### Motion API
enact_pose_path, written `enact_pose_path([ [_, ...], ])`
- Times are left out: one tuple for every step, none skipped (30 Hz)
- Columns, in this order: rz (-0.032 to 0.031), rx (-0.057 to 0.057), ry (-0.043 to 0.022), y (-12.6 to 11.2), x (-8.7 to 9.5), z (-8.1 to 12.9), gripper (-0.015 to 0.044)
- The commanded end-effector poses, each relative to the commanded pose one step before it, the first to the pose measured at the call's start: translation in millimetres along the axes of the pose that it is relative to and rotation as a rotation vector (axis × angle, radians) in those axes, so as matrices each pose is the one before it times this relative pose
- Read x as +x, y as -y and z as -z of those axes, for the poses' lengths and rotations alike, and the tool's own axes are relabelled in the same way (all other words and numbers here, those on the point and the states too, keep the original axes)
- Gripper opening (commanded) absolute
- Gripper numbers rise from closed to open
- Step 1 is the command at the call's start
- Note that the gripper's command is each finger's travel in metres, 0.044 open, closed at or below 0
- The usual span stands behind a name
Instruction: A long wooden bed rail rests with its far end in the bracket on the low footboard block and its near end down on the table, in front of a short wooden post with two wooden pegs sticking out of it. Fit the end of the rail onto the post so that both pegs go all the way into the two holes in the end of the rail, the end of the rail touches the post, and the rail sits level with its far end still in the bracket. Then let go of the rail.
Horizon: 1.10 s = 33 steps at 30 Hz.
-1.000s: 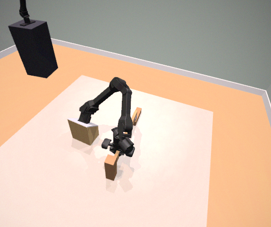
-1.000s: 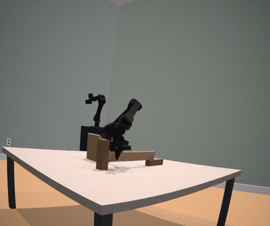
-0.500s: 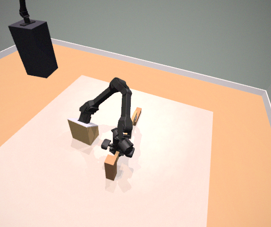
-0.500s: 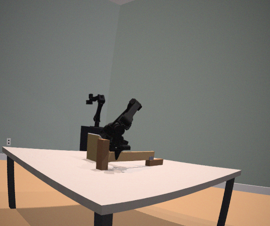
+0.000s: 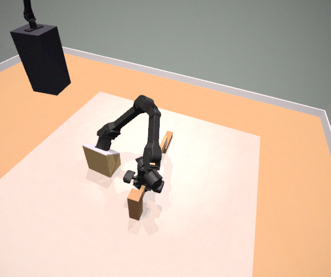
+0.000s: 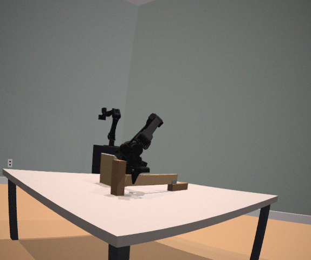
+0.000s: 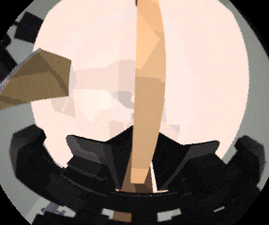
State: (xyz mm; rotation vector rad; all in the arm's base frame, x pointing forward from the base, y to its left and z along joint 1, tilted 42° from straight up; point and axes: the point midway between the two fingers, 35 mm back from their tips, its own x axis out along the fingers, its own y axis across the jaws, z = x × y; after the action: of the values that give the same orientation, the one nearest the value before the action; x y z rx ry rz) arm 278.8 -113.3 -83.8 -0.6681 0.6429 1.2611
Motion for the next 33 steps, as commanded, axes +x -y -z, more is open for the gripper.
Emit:
enact_pose_path([
  [0.00853, -0.0011, -0.00453, 1.73, -2.71, 3.37, 0.0],
  [0.0, 0.0, -0.00002, 0.0, 0.0, 0.28, 0.0],
  [0.0, 0.0, -0.00002, 0.0, 0.0, 0.27, 0.0],
  [0.0, 0.0, -0.00002, 0.0, -0.01, 0.28, 0.0],
  [0.0, 0.0, -0.00002, 0.0, -0.01, 0.28, 0.0],
  [0.0, 0.0, -0.00002, 0.0, -0.01, 0.29, 0.0],
  [0.0, 0.0, -0.00002, 0.0, -0.01, 0.28, 0.0],
  [0.0, 0.0, -0.00002, 0.0, -0.01, 0.29, 0.0],
  [0.0, 0.0, -0.00002, 0.0, -0.01, 0.28, 0.0],
  [0.0, 0.0, -0.00002, 0.0, 0.0, 0.29, 0.0],
  [0.0, 0.0, -0.00002, 0.0, -0.01, 0.28, 0.0],
  [0.0, 0.0, -0.00002, 0.0, 0.0, 0.29, 0.0],
  [0.0, 0.0, -0.00002, 0.0, -0.01, 0.28, 0.0],
  [0.0, 0.0, -0.00002, 0.0, -0.01, 0.28, 0.0],
  [0.0, 0.0, -0.00002, 0.0, -0.01, 0.28, 0.0],
  [0.0, 0.0, -0.00002, 0.0, -0.01, 0.27, 0.0],
  [0.0, 0.0, -0.00002, 0.0, -0.01, 0.28, 0.0],
  [0.0, 0.0, -0.00002, 0.0, -0.01, 0.27, 0.0],
  [0.0, 0.0, -0.00002, 0.0, -0.01, 0.28, 0.0],
  [0.0, 0.0, -0.00002, 0.0, -0.01, 0.27, 0.0],
  [0.0, 0.0, -0.00002, 0.0, -0.01, 0.28, 0.0],
  [0.0, 0.0, -0.00002, 0.0, -0.01, 0.27, 0.0],
  [0.0, 0.0, -0.00002, 0.0, -0.01, 0.28, 0.0],
  [0.0, 0.0, -0.00002, 0.0, -0.01, 0.28, 0.0],
  [0.0, 0.0, -0.00002, 0.0, -0.01, 0.29, 0.0],
  [0.0, 0.0, -0.00002, 0.0, -0.01, 0.28, 0.0],
  [0.0, 0.0, -0.00002, 0.0, 0.0, 0.29, 0.0],
  [0.0, 0.0, -0.00002, 0.0, 0.0, 0.28, 0.0],
  [0.0, 0.0, -0.00002, 0.0, 0.0, 0.28, 0.0],
  [0.0, 0.0, -0.00002, 0.0, 0.0, 0.28, 0.0],
  [0.0, 0.0, -0.00002, 0.0, -0.01, 0.27, 0.0],
  [0.0, 0.0, -0.00002, 0.0, -0.01, 0.27, 0.0],
  [0.0, 0.0, -0.00002, 0.0, -0.01, 0.26, 0.0],
])
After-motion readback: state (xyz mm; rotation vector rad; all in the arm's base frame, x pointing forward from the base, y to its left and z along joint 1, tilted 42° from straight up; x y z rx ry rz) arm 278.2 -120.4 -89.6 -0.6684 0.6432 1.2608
